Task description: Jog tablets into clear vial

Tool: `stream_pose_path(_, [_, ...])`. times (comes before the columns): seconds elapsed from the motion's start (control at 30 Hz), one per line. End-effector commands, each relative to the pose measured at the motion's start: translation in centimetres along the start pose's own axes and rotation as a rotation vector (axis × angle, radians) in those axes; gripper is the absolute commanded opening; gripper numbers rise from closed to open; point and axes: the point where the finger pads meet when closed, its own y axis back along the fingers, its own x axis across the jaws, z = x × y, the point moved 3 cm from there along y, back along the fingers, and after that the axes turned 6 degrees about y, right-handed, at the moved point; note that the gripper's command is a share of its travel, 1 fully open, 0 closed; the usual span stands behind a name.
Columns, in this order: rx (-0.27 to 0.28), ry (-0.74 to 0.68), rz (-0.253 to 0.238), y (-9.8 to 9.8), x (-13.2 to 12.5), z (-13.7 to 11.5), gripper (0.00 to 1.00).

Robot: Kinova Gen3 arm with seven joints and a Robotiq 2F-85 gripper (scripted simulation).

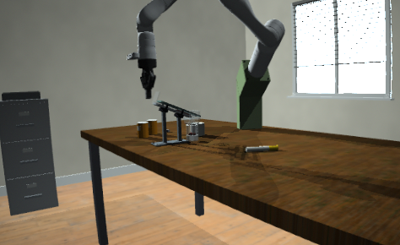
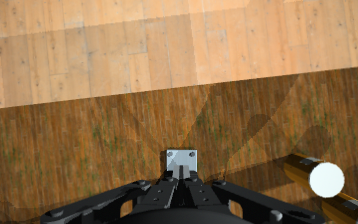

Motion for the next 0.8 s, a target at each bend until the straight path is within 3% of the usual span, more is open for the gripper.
stream_pose_path(0.0, [0.002, 0.0, 0.001, 0.1, 0.0, 0.0, 0.0])
stream_pose_path(0.2, [0.002, 0.0, 0.001, -0.1, 0.0, 0.4, 0.0])
stream_pose_path(0.5, [0.002, 0.0, 0.001, -1.4, -0.3, 3.6, 0.0])
stream_pose_path(0.77, [0.002, 0.0, 0.001, -1.2, -0.3, 3.2, 0.0])
